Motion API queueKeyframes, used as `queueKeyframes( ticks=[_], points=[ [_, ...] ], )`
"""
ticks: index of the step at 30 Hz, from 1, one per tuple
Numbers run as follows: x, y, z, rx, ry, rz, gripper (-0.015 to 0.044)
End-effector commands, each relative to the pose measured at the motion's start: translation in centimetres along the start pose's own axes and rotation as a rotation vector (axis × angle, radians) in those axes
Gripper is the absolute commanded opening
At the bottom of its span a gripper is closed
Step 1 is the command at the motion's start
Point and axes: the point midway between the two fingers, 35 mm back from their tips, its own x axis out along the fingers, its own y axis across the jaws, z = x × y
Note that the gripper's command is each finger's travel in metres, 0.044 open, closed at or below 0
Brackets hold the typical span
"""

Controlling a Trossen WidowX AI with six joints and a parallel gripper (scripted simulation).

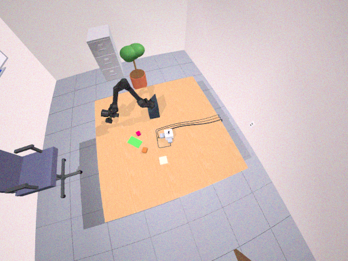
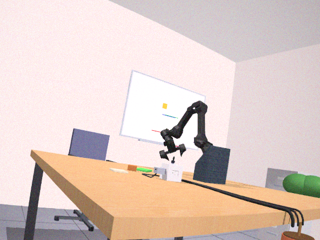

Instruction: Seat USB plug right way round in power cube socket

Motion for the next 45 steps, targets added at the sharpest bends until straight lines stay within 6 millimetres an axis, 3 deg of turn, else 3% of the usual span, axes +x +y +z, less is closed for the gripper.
queueKeyframes(
  ticks=[1, 7, 12, 16, 21, 28, 35, 40, 45],
  points=[
    [-3.0, 6.5, -2.9, 0.046, 0.101, 0.197, 0.0440],
    [-9.2, 13.7, -7.8, 0.062, 0.266, 0.410, 0.0440],
    [-15.8, 17.9, -11.9, 0.012, 0.404, 0.566, 0.0440],
    [-21.1, 19.4, -15.8, -0.079, 0.494, 0.658, 0.0440],
    [-28.0, 19.5, -20.7, -0.163, 0.612, 0.731, 0.0440],
    [-37.4, 16.4, -27.4, -0.243, 0.754, 0.744, 0.0440],
    [-44.9, 9.8, -33.4, -0.315, 0.806, 0.700, 0.0440],
    [-48.3, 3.4, -36.8, -0.344, 0.773, 0.665, 0.0440],
    [-49.6, -2.4, -38.9, -0.336, 0.700, 0.653, 0.0440]
  ],
)
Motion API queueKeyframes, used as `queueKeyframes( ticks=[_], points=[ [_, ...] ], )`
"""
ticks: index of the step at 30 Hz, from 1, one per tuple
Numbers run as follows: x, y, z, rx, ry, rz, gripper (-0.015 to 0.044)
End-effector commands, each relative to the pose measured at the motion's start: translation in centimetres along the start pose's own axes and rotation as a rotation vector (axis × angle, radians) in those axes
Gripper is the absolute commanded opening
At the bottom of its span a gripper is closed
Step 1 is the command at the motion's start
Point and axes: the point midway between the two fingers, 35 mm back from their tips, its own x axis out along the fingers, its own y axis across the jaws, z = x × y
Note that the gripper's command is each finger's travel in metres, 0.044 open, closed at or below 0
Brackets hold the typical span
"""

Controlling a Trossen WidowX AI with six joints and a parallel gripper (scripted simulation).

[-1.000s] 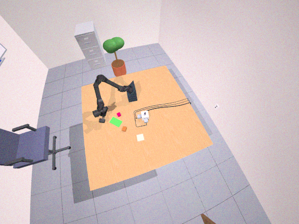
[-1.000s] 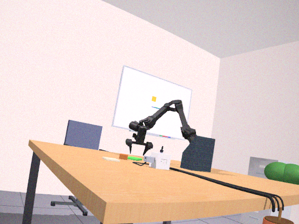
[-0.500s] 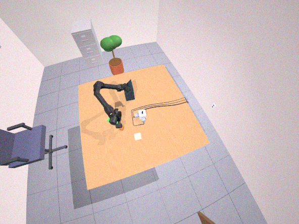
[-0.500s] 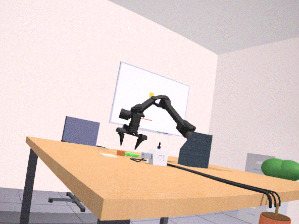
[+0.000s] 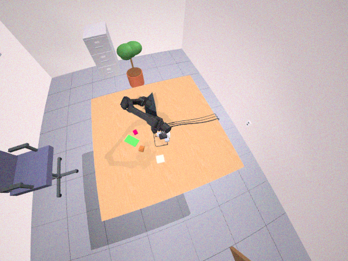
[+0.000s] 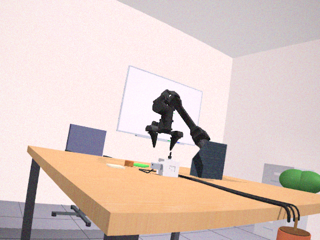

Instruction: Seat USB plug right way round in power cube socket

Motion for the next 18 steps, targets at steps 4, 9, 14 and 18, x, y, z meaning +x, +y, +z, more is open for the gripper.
queueKeyframes(
  ticks=[4, 9, 14, 18],
  points=[
    [-1.54, -2.67, -4.25, -0.003, -0.060, -0.015, 0.0440],
    [-1.45, -2.59, -4.25, -0.002, -0.060, -0.015, 0.0440],
    [-1.06, -2.59, -4.22, -0.002, -0.060, -0.015, 0.0440],
    [-0.64, -2.60, -4.20, -0.002, -0.060, -0.014, 0.0440]
  ],
)
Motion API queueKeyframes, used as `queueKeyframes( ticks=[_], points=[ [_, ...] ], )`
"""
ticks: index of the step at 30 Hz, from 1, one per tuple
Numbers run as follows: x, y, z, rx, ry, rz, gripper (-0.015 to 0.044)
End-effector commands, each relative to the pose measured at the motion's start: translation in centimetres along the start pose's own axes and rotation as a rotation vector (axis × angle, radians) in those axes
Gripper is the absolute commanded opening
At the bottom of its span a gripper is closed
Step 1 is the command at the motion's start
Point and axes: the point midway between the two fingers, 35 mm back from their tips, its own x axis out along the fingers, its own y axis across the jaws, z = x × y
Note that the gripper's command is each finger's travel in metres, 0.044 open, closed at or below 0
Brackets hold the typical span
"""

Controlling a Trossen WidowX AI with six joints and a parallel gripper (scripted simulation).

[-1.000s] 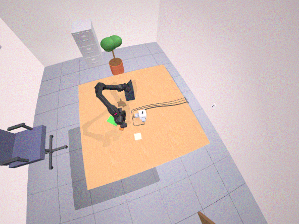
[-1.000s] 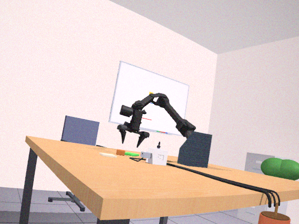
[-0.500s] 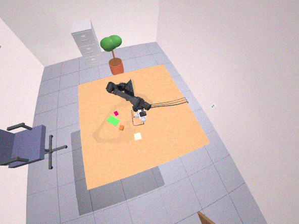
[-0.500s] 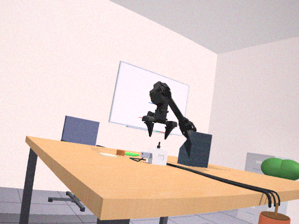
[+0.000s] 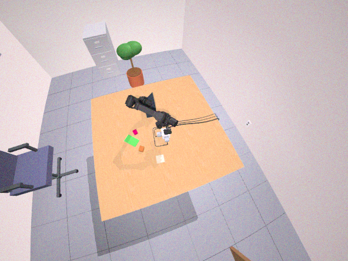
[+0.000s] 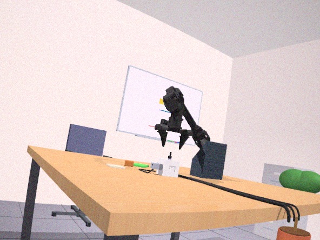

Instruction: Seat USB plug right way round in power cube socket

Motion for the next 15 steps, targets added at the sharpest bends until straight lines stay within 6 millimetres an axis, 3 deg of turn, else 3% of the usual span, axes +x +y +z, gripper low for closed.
queueKeyframes(
  ticks=[1, 15],
  points=[
    [0.4, 0.0, 0.0, -0.001, -0.003, 0.001, 0.0440],
    [1.9, 0.0, 0.0, -0.001, -0.003, 0.002, 0.0440]
  ],
)
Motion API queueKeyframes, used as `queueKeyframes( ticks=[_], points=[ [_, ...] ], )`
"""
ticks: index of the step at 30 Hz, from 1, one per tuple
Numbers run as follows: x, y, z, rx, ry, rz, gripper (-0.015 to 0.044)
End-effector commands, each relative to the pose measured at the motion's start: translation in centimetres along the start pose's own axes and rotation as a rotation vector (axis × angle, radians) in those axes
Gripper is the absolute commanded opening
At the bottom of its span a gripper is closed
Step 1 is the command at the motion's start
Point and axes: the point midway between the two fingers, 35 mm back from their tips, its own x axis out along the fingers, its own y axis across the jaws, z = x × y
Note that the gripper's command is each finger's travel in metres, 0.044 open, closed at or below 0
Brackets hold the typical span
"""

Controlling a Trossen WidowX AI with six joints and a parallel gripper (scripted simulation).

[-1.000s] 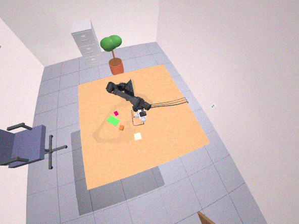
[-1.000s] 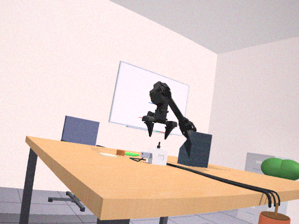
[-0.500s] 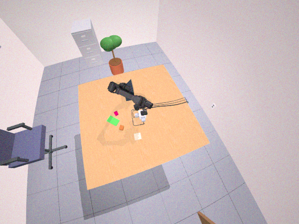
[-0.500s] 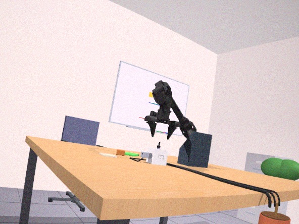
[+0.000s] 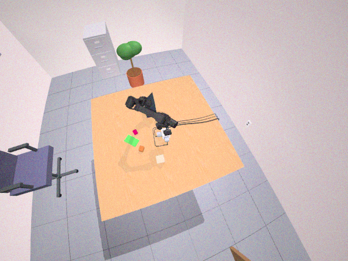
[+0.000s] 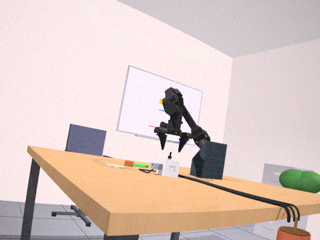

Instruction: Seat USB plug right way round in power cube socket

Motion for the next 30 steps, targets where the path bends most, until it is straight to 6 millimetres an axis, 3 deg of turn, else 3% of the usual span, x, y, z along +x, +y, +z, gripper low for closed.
queueKeyframes(
  ticks=[1, 9, 25, 30],
  points=[
    [0.52, -0.11, 0.02, -0.006, -0.004, 0.001, 0.0440],
    [1.01, -0.12, 0.03, -0.006, -0.005, 0.001, 0.0440],
    [0.83, -0.03, 0.03, 0.000, -0.001, -0.001, 0.0020],
    [0.83, -0.03, 0.03, 0.000, -0.001, -0.001, 0.0000]
  ],
)
